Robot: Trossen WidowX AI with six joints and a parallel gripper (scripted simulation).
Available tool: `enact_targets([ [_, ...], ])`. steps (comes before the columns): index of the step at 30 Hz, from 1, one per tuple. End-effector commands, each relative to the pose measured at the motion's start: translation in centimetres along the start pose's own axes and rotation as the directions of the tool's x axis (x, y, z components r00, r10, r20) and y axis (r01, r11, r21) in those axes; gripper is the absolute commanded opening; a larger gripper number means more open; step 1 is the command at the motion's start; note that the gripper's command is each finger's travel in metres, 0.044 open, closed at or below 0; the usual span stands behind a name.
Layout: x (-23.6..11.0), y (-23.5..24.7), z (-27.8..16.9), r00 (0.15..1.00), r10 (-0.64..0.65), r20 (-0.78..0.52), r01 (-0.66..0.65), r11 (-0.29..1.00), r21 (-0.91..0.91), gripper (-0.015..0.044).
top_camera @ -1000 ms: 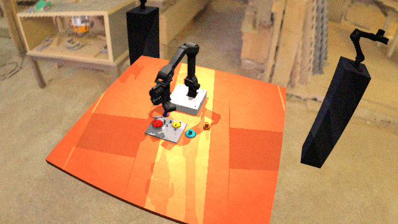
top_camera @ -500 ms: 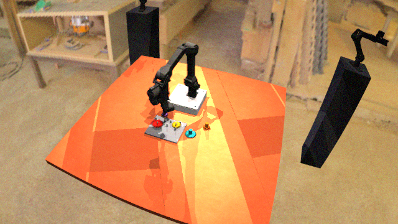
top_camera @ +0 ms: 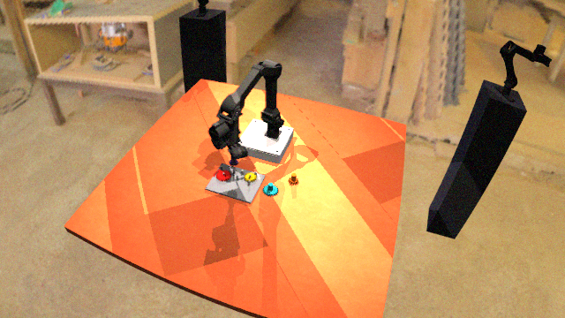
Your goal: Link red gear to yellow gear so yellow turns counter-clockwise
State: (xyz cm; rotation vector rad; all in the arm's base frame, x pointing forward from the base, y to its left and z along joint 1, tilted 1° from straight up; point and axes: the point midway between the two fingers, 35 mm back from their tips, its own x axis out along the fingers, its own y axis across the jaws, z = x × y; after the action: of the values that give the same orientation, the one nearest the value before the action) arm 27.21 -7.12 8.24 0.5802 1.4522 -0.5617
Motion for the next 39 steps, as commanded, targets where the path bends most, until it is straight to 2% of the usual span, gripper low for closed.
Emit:
enact_targets([
  [1,0.2,0.1,0.0,1.0,0.001,-0.003,-0.002,1.0,-0.029,0.0],
  [10,1.4,0.0,0.0,1.0,0.001,-0.003,-0.002,0.98,-0.199,0.0],
  [16,2.3,0.0,0.0,1.0,0.001,-0.003,-0.002,0.978,-0.209,0.0],
  [22,3.1,0.1,0.0,1.0,0.001,-0.003,-0.002,0.992,-0.125,0.0],
  [36,5.2,0.0,0.0,1.0,0.001,-0.003,-0.001,0.977,0.211,0.0],
  [39,5.3,0.0,0.0,1.0,0.001,-0.003,-0.001,0.974,0.227,0.0],
])
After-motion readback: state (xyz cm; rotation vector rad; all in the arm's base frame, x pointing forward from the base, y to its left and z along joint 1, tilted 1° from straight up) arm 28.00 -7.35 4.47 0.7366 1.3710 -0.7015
